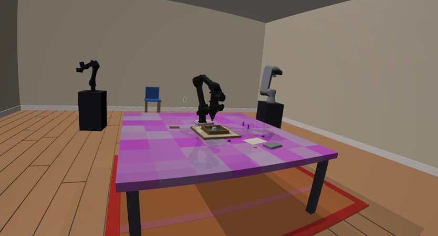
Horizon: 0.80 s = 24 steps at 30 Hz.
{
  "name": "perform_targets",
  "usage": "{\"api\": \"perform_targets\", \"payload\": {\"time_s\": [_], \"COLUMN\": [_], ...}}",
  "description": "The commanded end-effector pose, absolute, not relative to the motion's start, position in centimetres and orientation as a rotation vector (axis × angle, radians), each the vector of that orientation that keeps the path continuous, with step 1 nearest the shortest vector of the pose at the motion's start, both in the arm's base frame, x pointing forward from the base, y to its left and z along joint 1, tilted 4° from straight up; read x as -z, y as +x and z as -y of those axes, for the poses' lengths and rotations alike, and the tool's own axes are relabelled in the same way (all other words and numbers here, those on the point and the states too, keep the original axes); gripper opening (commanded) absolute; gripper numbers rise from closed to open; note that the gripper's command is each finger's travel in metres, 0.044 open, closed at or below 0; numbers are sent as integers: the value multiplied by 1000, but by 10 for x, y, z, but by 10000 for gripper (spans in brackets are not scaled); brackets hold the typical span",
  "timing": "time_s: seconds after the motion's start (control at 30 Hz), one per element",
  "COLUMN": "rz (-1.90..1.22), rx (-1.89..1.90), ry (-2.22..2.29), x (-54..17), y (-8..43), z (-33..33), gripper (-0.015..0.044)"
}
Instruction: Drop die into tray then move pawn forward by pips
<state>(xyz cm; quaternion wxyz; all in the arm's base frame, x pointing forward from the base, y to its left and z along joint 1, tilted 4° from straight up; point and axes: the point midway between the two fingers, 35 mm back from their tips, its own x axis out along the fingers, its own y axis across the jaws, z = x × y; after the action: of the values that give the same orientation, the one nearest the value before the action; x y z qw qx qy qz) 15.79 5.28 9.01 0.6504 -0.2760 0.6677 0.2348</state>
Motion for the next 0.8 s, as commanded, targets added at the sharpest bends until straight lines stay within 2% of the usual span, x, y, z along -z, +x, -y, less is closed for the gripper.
{"api": "perform_targets", "payload": {"time_s": [0.0, 0.77], "rz": [-1519, -1519], "rx": [-532, -532], "ry": [-633, -633], "x": [-83, -39], "y": [156, 156], "z": [-51, -47], "gripper": [0, 0]}}
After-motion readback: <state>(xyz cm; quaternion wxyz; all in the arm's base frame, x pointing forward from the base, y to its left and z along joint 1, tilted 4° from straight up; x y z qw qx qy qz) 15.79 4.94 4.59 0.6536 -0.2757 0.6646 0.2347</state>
